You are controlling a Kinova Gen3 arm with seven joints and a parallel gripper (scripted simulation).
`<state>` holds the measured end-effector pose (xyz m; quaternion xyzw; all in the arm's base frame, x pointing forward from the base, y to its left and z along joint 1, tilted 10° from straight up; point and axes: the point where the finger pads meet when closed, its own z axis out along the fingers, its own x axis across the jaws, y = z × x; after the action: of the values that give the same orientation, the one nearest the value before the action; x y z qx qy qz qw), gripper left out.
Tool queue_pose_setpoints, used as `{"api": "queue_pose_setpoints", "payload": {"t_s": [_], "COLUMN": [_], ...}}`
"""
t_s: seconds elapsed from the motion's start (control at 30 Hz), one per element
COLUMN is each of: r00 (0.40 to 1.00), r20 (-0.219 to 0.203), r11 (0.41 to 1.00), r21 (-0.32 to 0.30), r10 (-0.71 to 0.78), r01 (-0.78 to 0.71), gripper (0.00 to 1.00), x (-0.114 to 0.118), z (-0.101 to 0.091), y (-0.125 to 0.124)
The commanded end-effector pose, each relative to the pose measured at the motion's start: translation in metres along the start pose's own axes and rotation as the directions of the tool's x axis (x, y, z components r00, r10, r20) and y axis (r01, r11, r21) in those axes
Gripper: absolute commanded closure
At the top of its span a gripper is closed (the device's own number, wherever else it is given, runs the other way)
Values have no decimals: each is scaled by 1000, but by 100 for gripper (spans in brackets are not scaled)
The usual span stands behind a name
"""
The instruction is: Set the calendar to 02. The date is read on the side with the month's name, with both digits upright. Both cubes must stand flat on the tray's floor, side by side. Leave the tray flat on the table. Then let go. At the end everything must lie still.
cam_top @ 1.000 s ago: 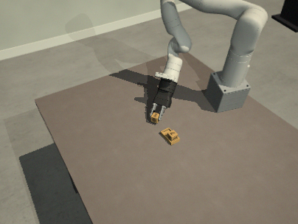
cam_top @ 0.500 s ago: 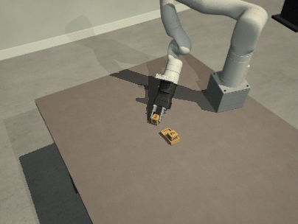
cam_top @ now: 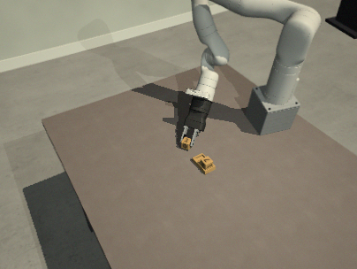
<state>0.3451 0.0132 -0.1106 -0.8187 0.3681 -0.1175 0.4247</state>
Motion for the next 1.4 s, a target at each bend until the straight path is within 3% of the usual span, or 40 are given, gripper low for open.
{"api": "queue_pose_setpoints", "payload": {"t_s": [0.0, 1.37], "r00": [1000, 1000], "r20": [-5, -5], "r11": [1000, 1000], "r21": [3, 3], "r10": [-6, -6], "r01": [6, 6], "gripper": [40, 40], "x": [2, 2], "z": [1, 5], "y": [-1, 2]}}
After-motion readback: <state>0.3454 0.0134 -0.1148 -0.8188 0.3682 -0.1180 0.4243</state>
